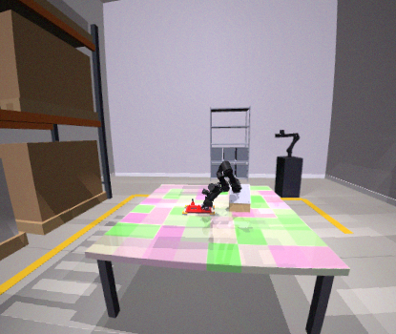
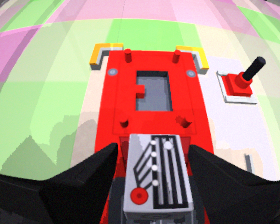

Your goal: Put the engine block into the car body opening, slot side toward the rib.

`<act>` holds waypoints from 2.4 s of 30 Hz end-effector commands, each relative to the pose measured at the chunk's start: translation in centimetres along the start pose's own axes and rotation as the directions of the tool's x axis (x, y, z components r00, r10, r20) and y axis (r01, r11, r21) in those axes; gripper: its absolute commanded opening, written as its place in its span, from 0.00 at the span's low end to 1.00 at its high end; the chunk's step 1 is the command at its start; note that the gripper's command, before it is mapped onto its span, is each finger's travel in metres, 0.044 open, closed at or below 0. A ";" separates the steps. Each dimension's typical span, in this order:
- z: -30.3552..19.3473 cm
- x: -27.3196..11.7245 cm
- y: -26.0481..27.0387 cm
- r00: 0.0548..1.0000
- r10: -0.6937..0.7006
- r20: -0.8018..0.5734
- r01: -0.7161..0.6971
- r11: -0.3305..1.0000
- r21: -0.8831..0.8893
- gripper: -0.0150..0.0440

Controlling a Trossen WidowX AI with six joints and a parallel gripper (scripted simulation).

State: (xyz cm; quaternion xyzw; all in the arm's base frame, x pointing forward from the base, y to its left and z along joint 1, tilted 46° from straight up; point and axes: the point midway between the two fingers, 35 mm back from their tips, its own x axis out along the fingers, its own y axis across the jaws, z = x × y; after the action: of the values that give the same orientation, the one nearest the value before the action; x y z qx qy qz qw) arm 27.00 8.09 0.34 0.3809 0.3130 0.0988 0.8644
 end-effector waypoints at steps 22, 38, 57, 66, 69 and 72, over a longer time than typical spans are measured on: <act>0.0 -2.0 0.0 1.000 -0.004 -0.021 0.004 1.000 -0.001 1.00; 0.0 -2.0 0.0 1.000 -0.004 -0.021 0.004 1.000 -0.001 1.00; 0.2 -1.9 0.0 1.000 -0.005 -0.016 0.005 1.000 0.001 1.00; 0.6 -1.1 -0.5 0.998 -0.033 -0.049 0.040 0.988 0.149 1.00; 0.8 -0.8 -0.8 0.997 -0.047 -0.065 0.061 0.972 0.229 1.00; 1.2 -0.5 -1.1 0.995 -0.060 -0.080 0.082 0.948 0.309 1.00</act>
State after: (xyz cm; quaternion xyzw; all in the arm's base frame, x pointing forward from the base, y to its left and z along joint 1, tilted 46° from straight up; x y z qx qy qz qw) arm 26.90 6.64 0.41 0.4754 0.3620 0.0423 0.8007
